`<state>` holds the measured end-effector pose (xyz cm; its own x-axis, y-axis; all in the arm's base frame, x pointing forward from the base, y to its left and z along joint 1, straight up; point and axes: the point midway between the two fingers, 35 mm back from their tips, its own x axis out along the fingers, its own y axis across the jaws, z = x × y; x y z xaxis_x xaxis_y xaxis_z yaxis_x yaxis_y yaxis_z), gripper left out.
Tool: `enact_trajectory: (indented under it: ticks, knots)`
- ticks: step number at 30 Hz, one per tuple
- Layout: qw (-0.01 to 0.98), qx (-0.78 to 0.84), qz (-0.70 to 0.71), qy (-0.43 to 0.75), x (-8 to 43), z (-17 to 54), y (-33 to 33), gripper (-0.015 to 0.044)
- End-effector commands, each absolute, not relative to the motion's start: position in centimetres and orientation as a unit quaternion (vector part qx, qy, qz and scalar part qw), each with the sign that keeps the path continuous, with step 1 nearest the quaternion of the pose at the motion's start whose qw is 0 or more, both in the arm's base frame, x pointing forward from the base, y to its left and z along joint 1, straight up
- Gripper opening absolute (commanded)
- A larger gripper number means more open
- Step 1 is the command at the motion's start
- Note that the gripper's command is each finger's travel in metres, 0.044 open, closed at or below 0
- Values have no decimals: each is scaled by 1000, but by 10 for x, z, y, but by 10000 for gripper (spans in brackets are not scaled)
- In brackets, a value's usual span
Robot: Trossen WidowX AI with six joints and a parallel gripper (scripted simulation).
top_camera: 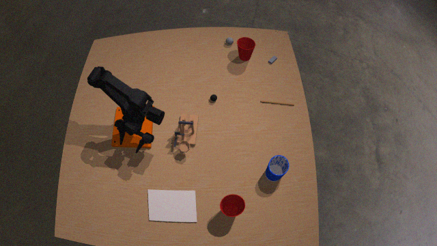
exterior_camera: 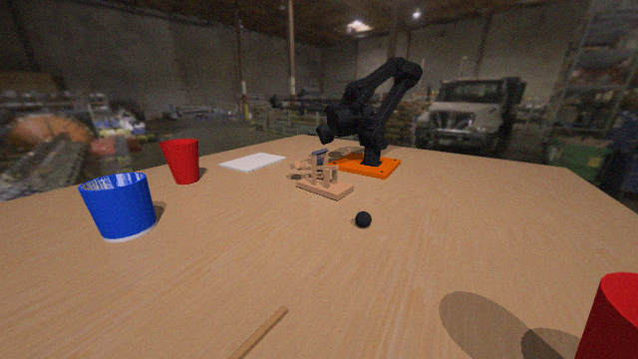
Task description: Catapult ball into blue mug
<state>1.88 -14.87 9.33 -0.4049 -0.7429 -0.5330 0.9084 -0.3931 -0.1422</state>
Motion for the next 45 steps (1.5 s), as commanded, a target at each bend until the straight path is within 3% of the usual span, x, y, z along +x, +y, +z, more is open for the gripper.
enact_trajectory:
  ticks: [1, 26, 45]
  knots:
    - [510, 196, -810, 213, 19, 93, -149, 426]
    - [593, 84, -608, 522, 78, 106, -139, 440]
    - [637, -35, -366, 678, 127, 117, -121, 440]
